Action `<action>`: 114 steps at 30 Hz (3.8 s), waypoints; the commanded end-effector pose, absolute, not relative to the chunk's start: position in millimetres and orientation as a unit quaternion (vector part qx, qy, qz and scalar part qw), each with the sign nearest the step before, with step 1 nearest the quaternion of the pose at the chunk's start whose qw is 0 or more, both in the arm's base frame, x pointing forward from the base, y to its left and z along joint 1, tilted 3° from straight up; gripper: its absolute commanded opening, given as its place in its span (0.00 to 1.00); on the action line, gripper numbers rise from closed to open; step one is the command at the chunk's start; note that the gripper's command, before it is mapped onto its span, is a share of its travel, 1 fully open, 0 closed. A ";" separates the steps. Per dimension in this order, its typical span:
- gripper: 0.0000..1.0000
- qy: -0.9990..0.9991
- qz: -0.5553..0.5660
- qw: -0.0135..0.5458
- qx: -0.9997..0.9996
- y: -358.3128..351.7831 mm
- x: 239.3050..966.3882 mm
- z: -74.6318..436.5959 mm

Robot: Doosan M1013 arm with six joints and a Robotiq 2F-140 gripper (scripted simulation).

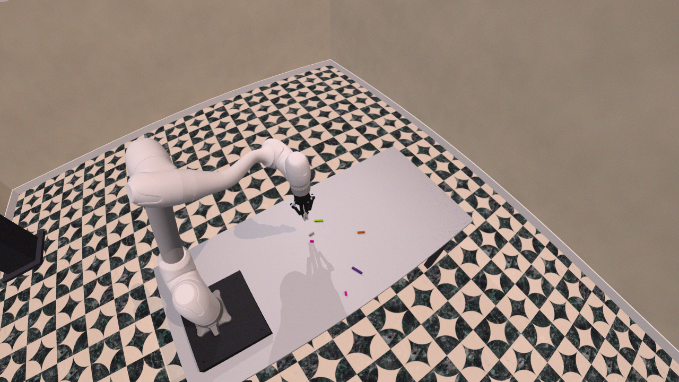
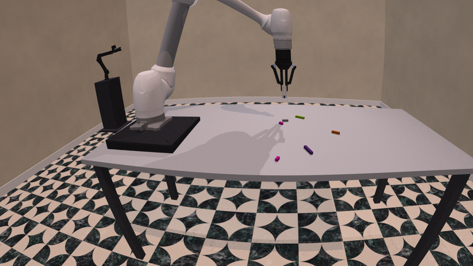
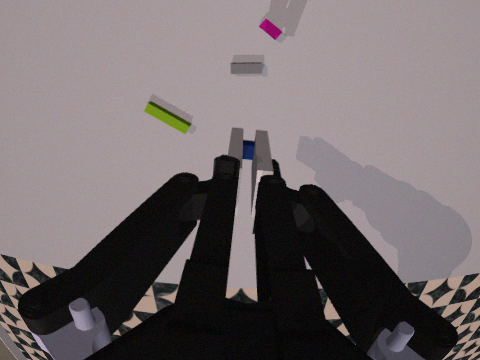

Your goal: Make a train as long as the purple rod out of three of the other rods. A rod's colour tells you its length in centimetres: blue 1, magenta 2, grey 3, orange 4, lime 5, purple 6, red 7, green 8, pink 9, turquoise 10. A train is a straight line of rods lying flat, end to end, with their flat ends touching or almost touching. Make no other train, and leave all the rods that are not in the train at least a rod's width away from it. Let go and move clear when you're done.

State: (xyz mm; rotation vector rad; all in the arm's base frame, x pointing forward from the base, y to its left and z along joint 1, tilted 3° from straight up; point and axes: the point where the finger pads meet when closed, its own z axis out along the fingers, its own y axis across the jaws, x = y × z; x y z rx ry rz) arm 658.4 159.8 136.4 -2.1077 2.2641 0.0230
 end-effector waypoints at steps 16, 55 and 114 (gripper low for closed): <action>0.12 0.833 0.008 0.024 -0.553 187.8 476.6 123.6; 0.12 0.833 0.008 0.024 -0.552 190.9 478.7 49.3; 0.12 0.833 0.008 0.024 -0.552 191.6 479.2 31.5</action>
